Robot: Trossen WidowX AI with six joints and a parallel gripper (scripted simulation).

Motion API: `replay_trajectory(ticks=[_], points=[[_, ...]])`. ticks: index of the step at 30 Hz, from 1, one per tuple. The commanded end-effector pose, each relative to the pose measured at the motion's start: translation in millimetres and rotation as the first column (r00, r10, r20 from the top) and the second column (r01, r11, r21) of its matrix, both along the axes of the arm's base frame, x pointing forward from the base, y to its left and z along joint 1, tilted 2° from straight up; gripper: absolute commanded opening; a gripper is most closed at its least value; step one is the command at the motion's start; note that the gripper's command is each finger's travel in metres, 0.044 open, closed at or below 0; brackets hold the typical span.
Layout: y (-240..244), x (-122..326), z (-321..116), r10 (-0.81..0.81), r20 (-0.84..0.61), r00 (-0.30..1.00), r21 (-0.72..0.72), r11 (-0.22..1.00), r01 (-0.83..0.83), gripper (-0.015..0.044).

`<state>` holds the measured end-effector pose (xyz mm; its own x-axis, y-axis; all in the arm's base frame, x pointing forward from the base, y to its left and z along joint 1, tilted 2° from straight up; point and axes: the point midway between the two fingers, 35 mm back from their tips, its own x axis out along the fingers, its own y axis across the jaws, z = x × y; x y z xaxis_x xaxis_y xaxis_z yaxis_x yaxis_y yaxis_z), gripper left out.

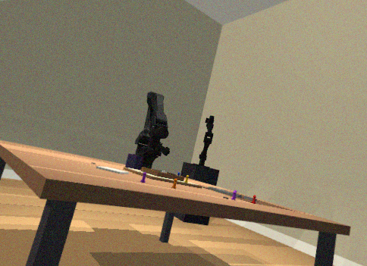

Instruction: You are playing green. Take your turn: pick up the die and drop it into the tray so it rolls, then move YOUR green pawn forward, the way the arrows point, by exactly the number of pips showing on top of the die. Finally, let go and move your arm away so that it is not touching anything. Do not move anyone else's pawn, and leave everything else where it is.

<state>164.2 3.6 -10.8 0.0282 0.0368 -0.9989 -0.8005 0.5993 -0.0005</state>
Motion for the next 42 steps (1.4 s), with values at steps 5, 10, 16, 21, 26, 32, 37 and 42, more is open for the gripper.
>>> replay_trajectory(ticks=[5, 10, 16, 21, 26, 32, 37, 42], points=[[-0.3, -3.5, -12.9, -0.001, -0.012, 1.0, -0.005, 1.0, 0.001, 0.02], [-0.3, -3.6, -13.2, -0.001, -0.012, 1.0, -0.005, 1.0, 0.001, 0.0095], [-0.3, -3.6, -13.2, -0.001, -0.012, 1.0, -0.005, 1.0, 0.001, 0.0035], [-0.3, -3.6, -13.2, -0.001, -0.012, 1.0, -0.005, 1.0, 0.001, 0.0002], [-0.8, 0.8, -1.6, -0.001, -0.012, 1.0, -0.005, 1.0, 0.001, 0.0], [-2.1, 7.9, 28.7, -0.001, -0.011, 1.0, -0.005, 1.0, 0.001, 0.0], [-3.1, 9.4, 55.8, -0.001, -0.011, 1.0, -0.005, 1.0, 0.001, 0.0], [-4.0, 6.8, 83.7, -0.001, -0.011, 1.0, -0.005, 1.0, 0.001, 0.0]])
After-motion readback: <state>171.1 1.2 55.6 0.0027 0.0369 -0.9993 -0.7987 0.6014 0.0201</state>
